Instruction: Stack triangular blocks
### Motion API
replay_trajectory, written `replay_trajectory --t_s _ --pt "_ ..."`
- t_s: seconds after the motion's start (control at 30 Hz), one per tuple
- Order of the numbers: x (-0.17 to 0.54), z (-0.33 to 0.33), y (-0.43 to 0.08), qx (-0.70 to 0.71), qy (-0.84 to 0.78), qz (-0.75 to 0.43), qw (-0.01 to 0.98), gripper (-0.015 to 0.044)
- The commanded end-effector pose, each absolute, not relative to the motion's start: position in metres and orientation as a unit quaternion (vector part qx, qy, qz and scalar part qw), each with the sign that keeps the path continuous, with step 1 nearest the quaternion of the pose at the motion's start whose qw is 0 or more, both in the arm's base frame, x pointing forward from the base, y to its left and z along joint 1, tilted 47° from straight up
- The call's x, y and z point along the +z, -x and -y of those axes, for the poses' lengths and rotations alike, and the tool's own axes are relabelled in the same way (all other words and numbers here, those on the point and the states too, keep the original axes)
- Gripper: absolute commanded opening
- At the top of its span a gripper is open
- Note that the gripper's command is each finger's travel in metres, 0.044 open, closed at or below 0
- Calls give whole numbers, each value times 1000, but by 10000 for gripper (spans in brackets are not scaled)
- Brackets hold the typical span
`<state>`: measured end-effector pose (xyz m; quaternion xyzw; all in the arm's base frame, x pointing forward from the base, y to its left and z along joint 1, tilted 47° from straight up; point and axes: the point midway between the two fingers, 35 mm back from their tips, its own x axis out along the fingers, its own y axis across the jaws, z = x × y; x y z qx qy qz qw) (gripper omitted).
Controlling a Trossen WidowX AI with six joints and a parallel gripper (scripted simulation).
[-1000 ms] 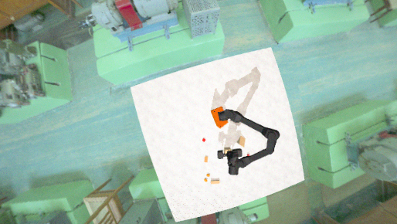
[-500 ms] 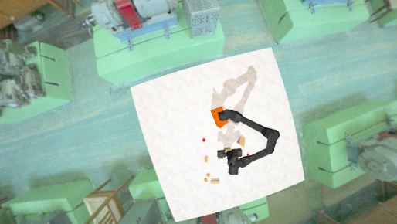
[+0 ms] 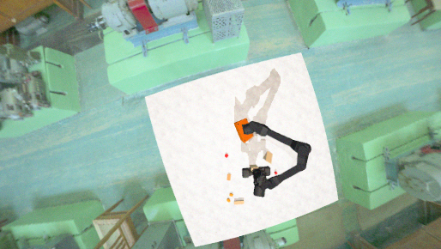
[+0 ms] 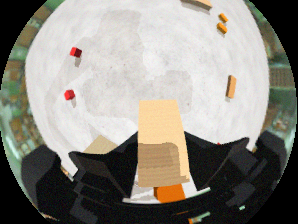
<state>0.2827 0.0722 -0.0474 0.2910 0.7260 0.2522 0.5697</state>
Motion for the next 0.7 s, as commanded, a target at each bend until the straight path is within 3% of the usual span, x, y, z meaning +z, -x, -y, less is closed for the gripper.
replay_trajectory --t_s 0.0,0.3,0.67 --pt "-47 -71 -284 249 -291 -727 570 0" --pt "-47 -72 -283 232 -305 -732 563 0" --pt "-47 -72 -283 111 -392 -760 506 0"
